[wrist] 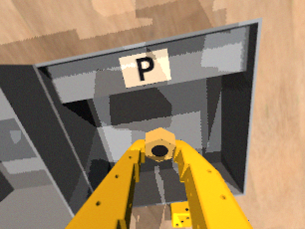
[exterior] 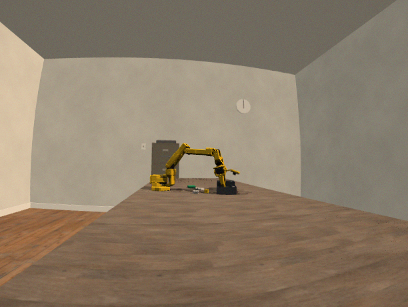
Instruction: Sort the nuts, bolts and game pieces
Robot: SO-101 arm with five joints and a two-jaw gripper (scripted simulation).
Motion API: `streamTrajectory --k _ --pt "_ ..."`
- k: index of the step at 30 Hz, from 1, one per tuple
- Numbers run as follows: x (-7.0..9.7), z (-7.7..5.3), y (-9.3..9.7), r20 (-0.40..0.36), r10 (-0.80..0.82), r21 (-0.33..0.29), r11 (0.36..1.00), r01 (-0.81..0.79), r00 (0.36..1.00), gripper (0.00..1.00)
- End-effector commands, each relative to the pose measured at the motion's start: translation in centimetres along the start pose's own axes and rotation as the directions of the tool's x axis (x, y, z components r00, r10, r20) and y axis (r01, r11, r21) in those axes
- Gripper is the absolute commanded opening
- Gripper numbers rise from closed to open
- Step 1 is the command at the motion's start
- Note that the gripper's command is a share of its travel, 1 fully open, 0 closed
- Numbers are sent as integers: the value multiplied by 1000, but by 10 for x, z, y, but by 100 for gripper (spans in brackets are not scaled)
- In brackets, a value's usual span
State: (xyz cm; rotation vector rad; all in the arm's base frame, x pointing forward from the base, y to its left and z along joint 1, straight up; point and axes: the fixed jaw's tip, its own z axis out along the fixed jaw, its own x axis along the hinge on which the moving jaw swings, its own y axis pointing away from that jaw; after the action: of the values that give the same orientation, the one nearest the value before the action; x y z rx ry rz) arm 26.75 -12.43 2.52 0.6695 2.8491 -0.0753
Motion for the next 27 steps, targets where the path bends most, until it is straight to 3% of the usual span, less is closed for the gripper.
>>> streamTrajectory --k 1,27 --pt "-12 -16 -3 85 18 0 1000 -18 996 0" --pt "-15 -21 -3 117 17 0 1000 -18 993 0"
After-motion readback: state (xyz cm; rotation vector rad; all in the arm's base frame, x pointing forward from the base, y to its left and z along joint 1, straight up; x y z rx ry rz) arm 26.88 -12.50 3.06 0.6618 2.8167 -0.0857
